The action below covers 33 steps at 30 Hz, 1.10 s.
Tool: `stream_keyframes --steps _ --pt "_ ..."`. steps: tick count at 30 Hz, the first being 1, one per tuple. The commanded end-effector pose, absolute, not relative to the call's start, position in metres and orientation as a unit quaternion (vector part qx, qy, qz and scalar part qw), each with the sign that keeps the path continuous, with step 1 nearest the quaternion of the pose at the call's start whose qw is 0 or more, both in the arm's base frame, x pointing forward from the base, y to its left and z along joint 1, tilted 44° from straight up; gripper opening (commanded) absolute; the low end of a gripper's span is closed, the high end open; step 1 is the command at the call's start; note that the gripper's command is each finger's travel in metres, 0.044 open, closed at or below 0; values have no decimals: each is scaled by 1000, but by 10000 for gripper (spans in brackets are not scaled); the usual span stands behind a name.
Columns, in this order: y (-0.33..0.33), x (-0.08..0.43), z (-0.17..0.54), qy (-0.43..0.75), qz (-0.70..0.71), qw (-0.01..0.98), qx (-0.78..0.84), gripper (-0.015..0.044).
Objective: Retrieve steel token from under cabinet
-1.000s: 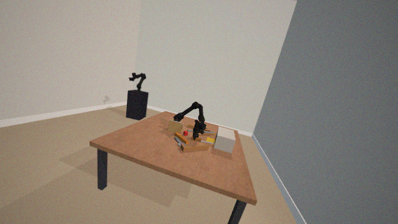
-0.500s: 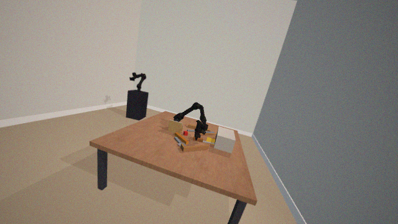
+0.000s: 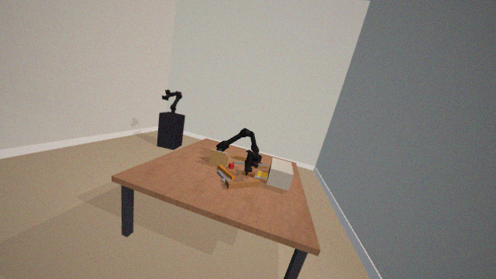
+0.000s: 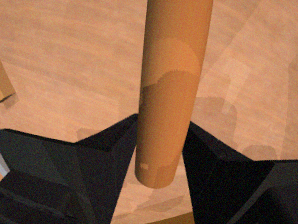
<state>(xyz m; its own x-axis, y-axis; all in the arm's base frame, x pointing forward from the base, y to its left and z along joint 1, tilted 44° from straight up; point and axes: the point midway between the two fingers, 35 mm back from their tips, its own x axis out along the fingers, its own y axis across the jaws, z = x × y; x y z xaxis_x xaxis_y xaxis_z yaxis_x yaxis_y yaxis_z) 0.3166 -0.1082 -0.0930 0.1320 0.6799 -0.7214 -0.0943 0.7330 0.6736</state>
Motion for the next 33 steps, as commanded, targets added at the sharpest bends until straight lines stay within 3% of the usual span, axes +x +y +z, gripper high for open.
stream_keyframes --steps 1,33 --pt "-109 324 -92 599 272 713 243 0" --pt "-109 359 -85 598 272 714 243 0"
